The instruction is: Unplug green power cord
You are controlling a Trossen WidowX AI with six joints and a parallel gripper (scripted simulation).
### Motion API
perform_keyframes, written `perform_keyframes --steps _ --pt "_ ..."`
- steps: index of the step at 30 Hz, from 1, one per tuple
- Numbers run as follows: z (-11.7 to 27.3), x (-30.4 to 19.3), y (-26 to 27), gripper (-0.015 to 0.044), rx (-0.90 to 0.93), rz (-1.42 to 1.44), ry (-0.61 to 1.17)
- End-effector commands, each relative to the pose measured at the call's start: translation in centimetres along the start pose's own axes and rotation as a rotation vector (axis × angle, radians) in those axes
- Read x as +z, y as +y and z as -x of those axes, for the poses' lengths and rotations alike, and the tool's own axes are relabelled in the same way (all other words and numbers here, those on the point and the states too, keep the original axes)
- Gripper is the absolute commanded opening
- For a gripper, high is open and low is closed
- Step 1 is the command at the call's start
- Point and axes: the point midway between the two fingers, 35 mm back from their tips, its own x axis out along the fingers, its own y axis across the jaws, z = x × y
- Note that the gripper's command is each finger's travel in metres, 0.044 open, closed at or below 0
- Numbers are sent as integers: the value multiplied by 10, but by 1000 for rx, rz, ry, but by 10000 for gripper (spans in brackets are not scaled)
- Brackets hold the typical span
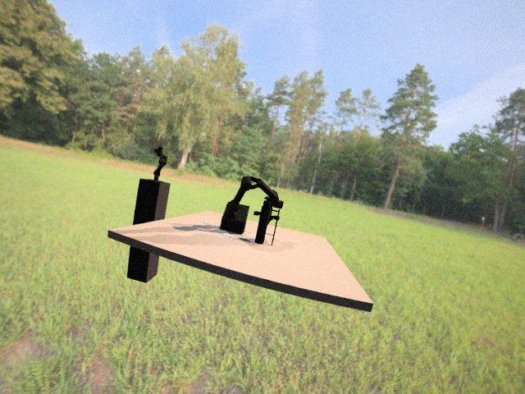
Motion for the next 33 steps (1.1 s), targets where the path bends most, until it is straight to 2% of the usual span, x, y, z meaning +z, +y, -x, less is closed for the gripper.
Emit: perform_keyframes --steps 1,8,14,33 --pt "12 35 -1 0 -7 13 -82" --pt "15 46 0 0 -7 13 -82" --pt "11 35 1 157 -2 5 -79" --pt "18 32 0 160 -6 14 -75"
